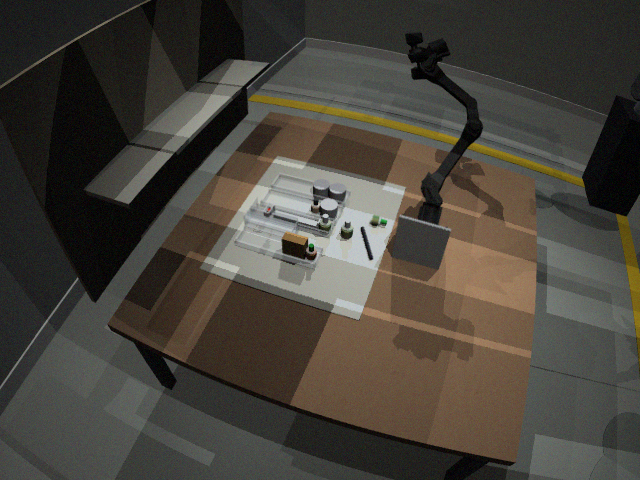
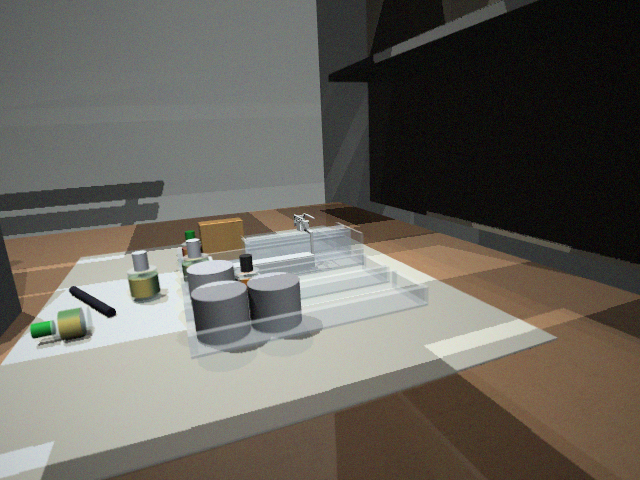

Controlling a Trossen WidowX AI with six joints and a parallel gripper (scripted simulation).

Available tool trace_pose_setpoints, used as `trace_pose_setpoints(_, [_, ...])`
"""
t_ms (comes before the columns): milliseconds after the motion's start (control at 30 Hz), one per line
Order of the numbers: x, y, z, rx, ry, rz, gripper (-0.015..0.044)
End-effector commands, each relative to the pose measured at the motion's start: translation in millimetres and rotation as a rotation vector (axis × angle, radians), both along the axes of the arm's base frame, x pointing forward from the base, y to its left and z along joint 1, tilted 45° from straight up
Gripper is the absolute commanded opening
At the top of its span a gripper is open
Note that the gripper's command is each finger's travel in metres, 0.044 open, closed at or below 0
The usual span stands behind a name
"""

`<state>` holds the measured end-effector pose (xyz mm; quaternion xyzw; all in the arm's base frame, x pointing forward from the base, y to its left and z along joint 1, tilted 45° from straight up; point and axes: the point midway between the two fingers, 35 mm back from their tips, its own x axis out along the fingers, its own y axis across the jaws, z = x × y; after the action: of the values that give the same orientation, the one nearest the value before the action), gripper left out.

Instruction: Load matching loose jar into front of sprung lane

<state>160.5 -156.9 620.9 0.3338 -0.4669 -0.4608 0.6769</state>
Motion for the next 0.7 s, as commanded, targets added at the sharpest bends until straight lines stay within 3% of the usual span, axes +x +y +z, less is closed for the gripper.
trace_pose_setpoints(0, [68,8,-31,-0.015,0.201,0.088,0.0440])
trace_pose_setpoints(333, [182,30,-132,-0.015,0.648,0.228,0.0440])
trace_pose_setpoints(667, [253,69,-265,0.009,1.058,0.401,0.0440])
